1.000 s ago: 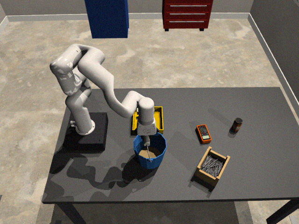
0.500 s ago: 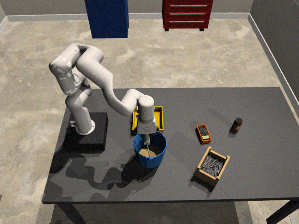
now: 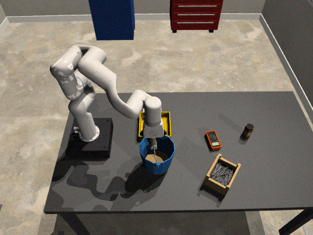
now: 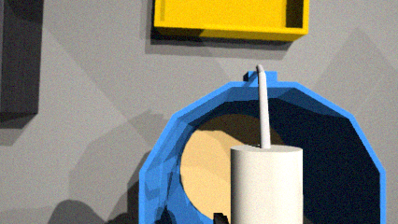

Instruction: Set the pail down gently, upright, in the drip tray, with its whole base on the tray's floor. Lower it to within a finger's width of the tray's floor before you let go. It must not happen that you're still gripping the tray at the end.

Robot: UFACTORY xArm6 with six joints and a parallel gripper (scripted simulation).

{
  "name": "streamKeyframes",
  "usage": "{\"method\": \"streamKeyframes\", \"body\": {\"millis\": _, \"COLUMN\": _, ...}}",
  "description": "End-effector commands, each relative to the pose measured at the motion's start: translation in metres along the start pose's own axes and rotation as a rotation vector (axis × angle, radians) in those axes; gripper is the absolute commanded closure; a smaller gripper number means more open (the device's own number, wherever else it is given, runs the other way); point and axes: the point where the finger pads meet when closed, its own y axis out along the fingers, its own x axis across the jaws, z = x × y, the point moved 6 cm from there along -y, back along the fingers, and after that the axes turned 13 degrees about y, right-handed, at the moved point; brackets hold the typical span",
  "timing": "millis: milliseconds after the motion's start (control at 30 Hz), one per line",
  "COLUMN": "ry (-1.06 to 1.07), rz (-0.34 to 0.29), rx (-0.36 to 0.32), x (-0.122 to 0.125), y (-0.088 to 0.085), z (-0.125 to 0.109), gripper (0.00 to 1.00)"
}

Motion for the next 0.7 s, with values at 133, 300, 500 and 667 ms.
{"method": "streamKeyframes", "body": {"millis": 133, "ry": 0.0, "rz": -0.007, "rx": -0.001, "x": 0.001, "y": -0.015, "z": 0.0, "gripper": 1.0}}
{"method": "streamKeyframes", "body": {"millis": 300, "ry": 0.0, "rz": -0.007, "rx": -0.001, "x": 0.001, "y": -0.024, "z": 0.0, "gripper": 1.0}}
{"method": "streamKeyframes", "body": {"millis": 500, "ry": 0.0, "rz": -0.007, "rx": -0.001, "x": 0.001, "y": -0.034, "z": 0.0, "gripper": 1.0}}
{"method": "streamKeyframes", "body": {"millis": 667, "ry": 0.0, "rz": -0.007, "rx": -0.001, "x": 0.001, "y": -0.038, "z": 0.0, "gripper": 1.0}}
